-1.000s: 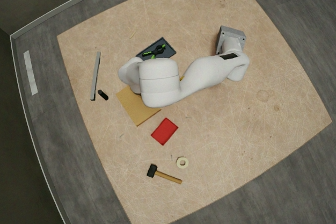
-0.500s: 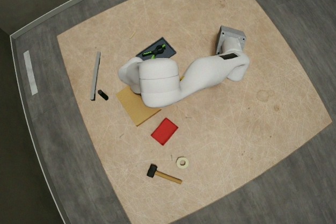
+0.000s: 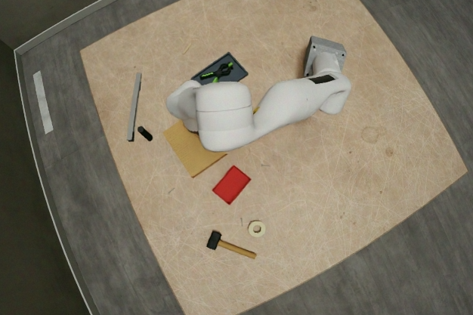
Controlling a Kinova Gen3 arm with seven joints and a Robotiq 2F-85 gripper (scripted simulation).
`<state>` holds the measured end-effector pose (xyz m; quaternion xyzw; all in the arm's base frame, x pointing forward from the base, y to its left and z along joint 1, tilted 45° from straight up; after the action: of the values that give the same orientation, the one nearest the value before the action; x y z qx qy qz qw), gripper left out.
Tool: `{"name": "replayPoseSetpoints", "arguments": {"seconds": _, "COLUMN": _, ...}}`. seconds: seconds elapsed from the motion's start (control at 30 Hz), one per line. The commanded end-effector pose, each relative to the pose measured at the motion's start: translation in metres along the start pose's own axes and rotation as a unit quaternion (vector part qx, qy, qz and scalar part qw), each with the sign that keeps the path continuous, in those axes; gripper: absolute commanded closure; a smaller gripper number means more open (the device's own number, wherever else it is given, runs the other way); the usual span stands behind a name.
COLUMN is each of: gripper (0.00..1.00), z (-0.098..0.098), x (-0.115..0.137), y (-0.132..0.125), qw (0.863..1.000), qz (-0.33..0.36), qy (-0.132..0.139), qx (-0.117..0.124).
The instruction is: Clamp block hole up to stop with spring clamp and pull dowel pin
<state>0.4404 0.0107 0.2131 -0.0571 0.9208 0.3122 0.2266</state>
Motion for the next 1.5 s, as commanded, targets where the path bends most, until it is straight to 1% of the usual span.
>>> {"name": "replayPoseSetpoints", "arguments": {"seconds": 0.0, "gripper": 0.90, "z": -0.0007, "x": -0.0003, "y": -0.0004, "qw": 1.000, "qz": 0.000, "qy": -0.001, "qx": 0.000}}
{"name": "replayPoseSetpoints", "arguments": {"seconds": 1.47, "gripper": 0.90, "z": -0.0043, "x": 0.0003, "y": -0.0001, "qw": 1.000, "qz": -0.002, "qy": -0.001, "qx": 0.000}}
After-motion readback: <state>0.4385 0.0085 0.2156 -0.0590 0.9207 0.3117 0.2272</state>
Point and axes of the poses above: the point where the finger pads meet when closed, its own z axis out along the fingers, its own y axis across the jaws, x = y × z, the point moved 6 cm from there along -z, back along the fingers, and after that the axes turned 3 degrees about z, right-handed, at the moved point
